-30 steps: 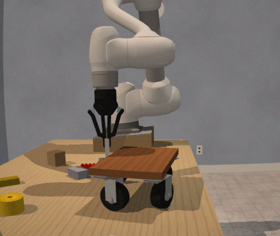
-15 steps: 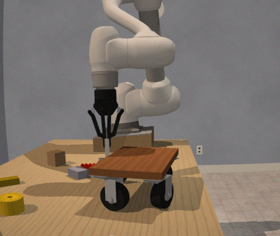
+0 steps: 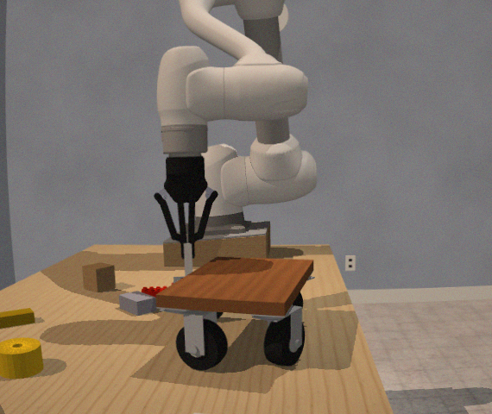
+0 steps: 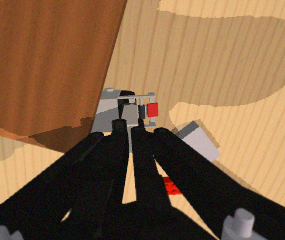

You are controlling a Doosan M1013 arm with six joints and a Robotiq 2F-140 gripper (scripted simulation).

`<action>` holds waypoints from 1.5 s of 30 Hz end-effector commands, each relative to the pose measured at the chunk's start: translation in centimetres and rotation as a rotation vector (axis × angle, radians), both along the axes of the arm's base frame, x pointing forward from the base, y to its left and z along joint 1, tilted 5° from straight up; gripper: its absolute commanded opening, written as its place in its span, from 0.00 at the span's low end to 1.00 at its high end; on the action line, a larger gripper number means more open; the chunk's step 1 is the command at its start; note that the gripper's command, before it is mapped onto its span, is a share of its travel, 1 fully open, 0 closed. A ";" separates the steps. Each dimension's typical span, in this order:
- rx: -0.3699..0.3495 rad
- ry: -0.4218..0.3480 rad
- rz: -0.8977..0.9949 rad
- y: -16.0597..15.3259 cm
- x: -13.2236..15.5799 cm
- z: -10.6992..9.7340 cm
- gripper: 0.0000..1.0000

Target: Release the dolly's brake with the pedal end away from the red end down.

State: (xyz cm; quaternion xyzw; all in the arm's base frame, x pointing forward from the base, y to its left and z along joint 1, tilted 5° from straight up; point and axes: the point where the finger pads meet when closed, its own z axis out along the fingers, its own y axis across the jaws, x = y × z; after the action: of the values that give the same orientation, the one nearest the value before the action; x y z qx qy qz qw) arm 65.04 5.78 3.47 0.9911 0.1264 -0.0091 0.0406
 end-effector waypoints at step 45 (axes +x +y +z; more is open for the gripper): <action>0.000 0.000 0.000 -0.1 0.0 -1.0 0.00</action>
State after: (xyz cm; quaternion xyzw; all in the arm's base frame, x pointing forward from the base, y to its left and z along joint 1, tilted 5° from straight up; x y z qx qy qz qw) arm 65.05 5.69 2.46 0.9911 0.1264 -0.0088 0.0407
